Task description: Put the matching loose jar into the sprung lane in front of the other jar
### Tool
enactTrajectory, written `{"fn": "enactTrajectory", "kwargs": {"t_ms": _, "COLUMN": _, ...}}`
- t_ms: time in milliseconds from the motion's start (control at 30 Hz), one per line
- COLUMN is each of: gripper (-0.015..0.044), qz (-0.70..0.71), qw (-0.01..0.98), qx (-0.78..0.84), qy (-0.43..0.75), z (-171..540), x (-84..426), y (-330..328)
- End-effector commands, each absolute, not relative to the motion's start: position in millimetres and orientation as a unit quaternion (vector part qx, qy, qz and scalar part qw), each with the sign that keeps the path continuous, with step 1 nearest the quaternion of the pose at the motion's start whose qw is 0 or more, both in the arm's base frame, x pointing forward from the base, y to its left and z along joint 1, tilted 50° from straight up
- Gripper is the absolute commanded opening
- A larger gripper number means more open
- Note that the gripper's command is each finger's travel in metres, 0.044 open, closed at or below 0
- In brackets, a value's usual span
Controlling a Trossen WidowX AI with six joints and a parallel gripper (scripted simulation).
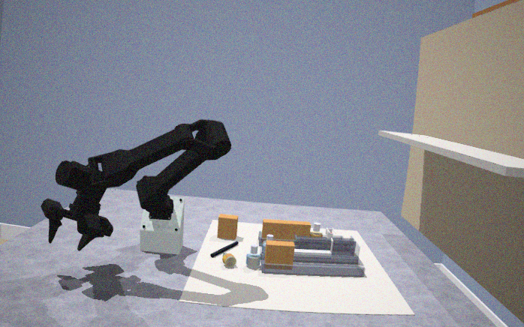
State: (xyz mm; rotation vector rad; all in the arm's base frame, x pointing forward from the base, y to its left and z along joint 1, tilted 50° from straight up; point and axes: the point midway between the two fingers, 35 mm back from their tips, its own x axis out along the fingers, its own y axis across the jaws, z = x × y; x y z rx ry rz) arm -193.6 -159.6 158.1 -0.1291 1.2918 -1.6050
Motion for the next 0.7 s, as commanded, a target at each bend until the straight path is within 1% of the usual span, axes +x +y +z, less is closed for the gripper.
{"fn": "enactTrajectory", "kwargs": {"t_ms": 0, "gripper": 0.0426, "qz": -0.667, "qw": 0.514, "qx": -0.054, "qy": 0.537, "z": 158.5, "x": -193.3, "y": -160.3}}
{"fn": "enactTrajectory", "kwargs": {"t_ms": 33, "gripper": 0.0440, "qz": -0.666, "qw": 0.516, "qx": -0.056, "qy": 0.536, "z": 159.6, "x": -192.4, "y": -162.4}}
{"fn": "enactTrajectory", "kwargs": {"t_ms": 200, "gripper": 0.0440, "qz": -0.654, "qw": 0.544, "qx": -0.078, "qy": 0.519, "z": 177.1, "x": -177.7, "y": -192.2}}
{"fn": "enactTrajectory", "kwargs": {"t_ms": 367, "gripper": 0.0440, "qz": -0.640, "qw": 0.581, "qx": -0.105, "qy": 0.492, "z": 201.0, "x": -151.4, "y": -228.9}}
{"fn": "enactTrajectory", "kwargs": {"t_ms": 667, "gripper": 0.0440, "qz": -0.611, "qw": 0.637, "qx": -0.138, "qy": 0.450, "z": 229.0, "x": -99.2, "y": -272.8}}
